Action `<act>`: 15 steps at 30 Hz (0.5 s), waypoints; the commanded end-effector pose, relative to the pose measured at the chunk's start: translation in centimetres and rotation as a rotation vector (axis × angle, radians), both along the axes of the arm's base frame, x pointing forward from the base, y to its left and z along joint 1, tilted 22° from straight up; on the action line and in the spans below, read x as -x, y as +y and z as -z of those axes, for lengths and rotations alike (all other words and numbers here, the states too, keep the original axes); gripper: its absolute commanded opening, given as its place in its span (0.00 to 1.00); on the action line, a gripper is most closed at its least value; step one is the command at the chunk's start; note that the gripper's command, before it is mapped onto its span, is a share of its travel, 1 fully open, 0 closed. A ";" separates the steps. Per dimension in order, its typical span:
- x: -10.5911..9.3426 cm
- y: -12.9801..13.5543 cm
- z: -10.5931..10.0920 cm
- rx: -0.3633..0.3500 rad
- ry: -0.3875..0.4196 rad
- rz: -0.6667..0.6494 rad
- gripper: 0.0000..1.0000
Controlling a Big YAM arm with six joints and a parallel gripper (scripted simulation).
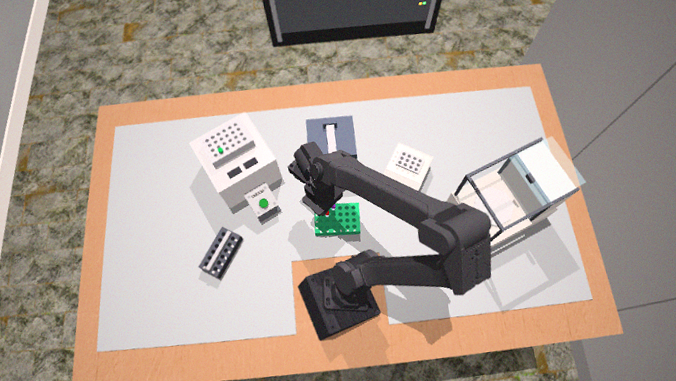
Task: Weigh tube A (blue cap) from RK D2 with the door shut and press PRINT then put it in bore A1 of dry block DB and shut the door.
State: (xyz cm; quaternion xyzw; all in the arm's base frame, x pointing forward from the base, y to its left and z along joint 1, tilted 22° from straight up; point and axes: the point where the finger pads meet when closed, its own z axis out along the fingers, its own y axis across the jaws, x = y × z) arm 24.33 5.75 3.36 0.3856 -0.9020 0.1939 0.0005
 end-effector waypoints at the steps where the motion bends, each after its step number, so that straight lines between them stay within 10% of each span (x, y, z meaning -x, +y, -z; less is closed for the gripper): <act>1: -0.2 -0.4 0.3 0.006 0.003 -0.001 0.36; 15: -0.3 -0.6 1.0 0.006 0.004 -0.001 0.36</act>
